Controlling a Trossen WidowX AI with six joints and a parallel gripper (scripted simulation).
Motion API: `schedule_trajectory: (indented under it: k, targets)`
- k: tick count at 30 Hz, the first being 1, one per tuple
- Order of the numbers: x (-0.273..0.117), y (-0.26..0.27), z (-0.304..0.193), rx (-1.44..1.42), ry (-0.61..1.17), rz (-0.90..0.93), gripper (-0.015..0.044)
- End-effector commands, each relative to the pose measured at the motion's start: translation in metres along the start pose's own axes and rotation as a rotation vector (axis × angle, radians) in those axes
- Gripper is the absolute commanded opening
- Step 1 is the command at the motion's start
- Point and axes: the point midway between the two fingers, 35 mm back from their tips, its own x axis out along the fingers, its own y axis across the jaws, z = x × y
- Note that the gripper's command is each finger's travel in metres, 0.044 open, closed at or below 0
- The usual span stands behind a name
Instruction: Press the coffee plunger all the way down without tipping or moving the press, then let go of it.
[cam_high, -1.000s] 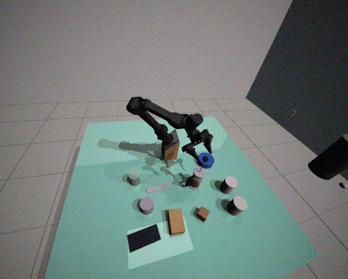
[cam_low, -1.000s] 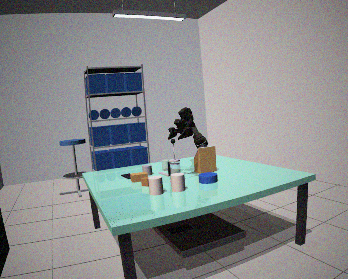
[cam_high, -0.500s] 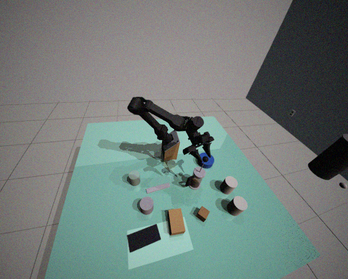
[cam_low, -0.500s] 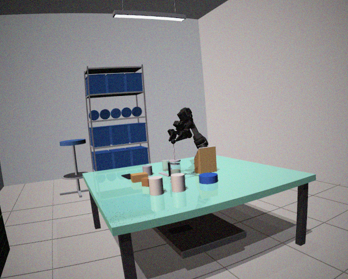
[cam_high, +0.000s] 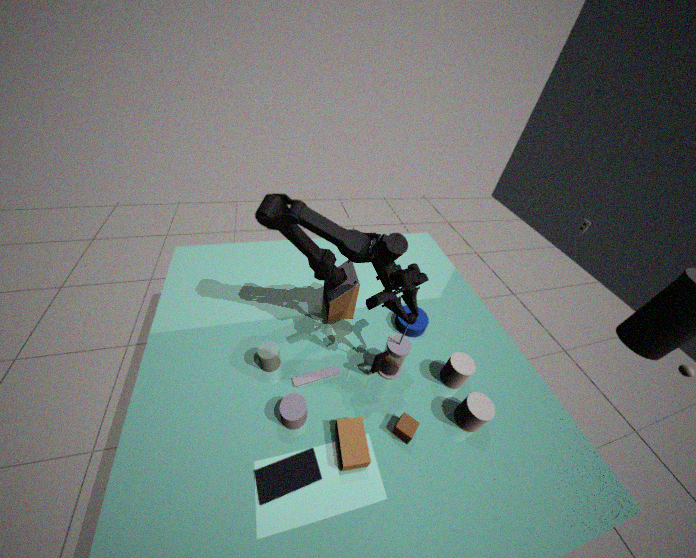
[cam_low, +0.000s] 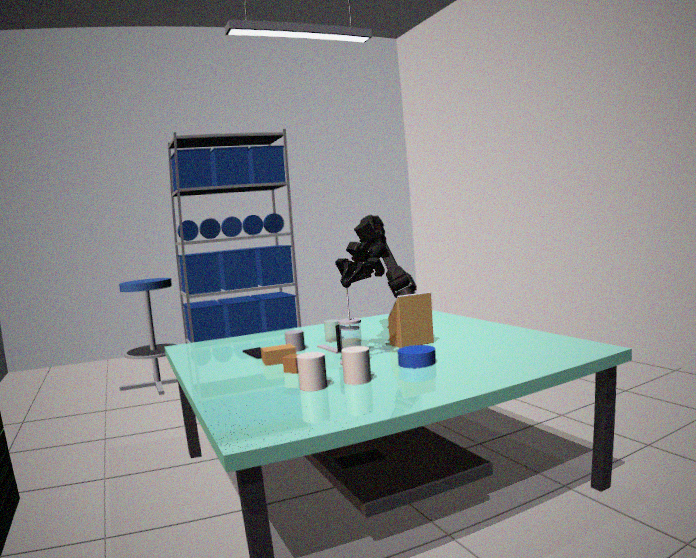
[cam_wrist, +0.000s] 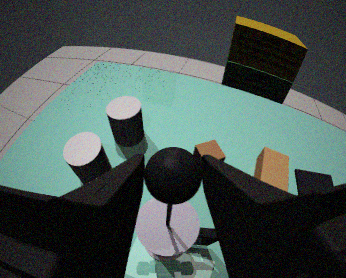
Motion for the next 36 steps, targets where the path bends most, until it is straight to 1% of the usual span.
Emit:
schedule_trajectory:
  k: [1,36]
  targets:
    - [0.002,0.001,-0.002,-0.007,0.003,0.0,0.0126]
    - [0.04,0.004,-0.045,-0.006,0.006,0.003,0.0126]
